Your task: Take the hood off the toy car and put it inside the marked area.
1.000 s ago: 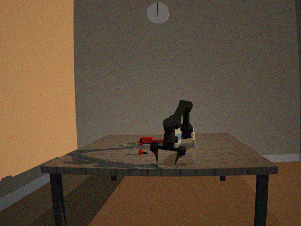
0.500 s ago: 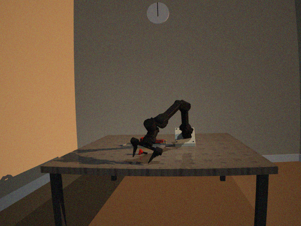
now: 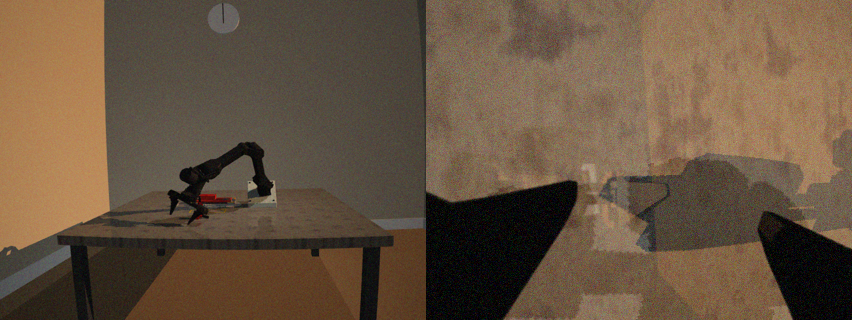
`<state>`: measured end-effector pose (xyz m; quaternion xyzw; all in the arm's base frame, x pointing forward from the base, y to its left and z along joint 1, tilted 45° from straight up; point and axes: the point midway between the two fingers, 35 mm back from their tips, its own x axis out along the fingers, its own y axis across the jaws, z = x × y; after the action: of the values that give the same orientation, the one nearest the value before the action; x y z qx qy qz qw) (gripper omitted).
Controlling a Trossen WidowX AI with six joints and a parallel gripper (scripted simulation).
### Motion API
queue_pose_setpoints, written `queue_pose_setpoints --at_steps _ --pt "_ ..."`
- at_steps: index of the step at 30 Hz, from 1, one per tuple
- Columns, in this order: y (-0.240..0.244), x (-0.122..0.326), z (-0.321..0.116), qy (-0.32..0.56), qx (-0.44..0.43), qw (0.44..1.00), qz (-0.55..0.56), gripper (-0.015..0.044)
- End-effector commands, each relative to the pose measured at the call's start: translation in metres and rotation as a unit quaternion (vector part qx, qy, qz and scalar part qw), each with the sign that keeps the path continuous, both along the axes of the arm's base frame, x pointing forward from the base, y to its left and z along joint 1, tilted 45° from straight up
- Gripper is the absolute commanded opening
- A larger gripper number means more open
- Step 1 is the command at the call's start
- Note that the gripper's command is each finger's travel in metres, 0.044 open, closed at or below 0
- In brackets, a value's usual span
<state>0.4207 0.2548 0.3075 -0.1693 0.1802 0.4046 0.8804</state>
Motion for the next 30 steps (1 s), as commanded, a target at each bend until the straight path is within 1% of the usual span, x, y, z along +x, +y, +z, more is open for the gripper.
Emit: queue_pose_setpoints --at_steps 1,9,16,23,30 --pt "-0.034 0.020 -0.035 0.046 -0.024 0.998 -0.025 0.0440" --pt "-0.104 0.046 -0.095 0.136 -0.051 0.986 -0.076 0.0440" --pt "-0.172 0.053 -0.148 0.224 -0.059 0.965 -0.121 0.0440" --pt "-0.241 0.043 -0.198 0.316 -0.046 0.933 -0.164 0.0440" --pt "-0.309 0.017 -0.245 0.409 -0.011 0.889 -0.207 0.0440"
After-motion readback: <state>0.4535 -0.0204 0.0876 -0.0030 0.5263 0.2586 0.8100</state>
